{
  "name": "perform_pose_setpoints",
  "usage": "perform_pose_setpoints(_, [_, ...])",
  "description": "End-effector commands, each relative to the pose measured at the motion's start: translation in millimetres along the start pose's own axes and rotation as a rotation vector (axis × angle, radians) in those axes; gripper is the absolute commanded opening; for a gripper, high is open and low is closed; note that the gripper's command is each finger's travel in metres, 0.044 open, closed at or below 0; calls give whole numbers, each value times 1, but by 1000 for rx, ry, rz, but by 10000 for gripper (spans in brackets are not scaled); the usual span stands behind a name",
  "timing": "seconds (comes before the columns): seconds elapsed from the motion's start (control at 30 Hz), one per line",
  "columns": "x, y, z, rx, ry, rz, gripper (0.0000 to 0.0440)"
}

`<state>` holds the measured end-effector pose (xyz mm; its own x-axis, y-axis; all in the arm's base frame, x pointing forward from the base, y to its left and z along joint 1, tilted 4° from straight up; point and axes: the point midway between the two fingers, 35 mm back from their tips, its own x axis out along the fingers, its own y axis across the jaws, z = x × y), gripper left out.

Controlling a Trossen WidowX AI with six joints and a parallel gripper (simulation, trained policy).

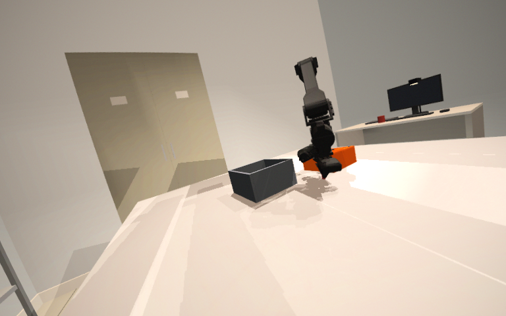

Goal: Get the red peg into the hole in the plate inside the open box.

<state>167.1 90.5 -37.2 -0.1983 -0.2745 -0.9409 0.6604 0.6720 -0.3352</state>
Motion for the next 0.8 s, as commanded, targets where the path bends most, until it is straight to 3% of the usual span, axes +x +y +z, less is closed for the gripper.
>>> perform_pose_setpoints(0.0, [-8,3,7,-6,-28,13,0])
perform_pose_setpoints(0.77, [-98,-11,71,77,-185,66,0])
